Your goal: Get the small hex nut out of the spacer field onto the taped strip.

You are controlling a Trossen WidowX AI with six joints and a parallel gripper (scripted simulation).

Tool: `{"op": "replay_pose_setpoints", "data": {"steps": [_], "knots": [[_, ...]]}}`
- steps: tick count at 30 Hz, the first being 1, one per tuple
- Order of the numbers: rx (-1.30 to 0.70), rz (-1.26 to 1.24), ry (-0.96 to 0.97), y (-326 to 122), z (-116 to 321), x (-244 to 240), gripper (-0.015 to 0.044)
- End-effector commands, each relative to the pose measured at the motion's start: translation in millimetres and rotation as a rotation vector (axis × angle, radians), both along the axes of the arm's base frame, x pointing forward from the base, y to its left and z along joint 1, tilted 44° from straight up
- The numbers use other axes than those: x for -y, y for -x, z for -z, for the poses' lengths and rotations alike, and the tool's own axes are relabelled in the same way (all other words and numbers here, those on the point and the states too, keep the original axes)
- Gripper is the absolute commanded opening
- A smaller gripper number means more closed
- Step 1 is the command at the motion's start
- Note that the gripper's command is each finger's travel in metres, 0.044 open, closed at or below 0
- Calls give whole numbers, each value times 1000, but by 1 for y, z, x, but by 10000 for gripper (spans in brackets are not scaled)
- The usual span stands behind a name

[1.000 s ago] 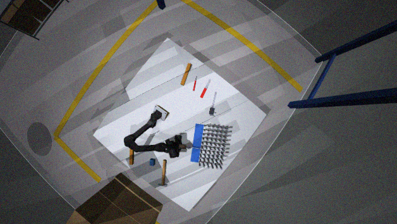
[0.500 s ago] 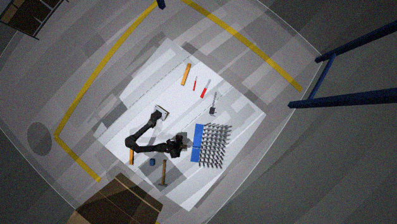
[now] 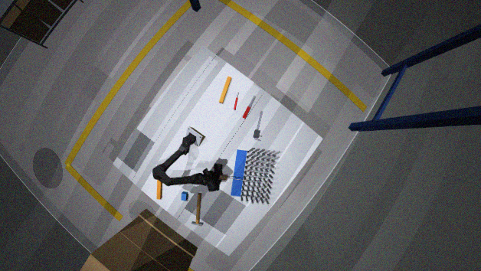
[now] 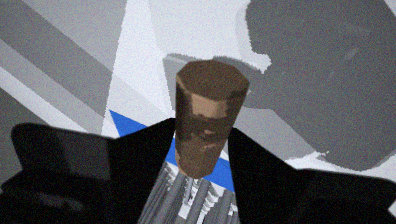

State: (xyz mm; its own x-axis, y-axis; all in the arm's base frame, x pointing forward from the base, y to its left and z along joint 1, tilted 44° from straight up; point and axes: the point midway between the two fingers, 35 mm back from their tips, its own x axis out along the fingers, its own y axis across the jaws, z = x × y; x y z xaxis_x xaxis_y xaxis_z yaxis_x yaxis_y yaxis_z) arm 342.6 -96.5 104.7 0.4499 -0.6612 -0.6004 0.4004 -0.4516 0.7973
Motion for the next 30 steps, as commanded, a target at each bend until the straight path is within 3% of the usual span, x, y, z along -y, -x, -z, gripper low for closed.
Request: {"op": "replay_pose_setpoints", "data": {"steps": [1,30], "knots": [[16,2,0,-5,-3,-1,0],[17,2,-1,-21,2,-6,0]]}}
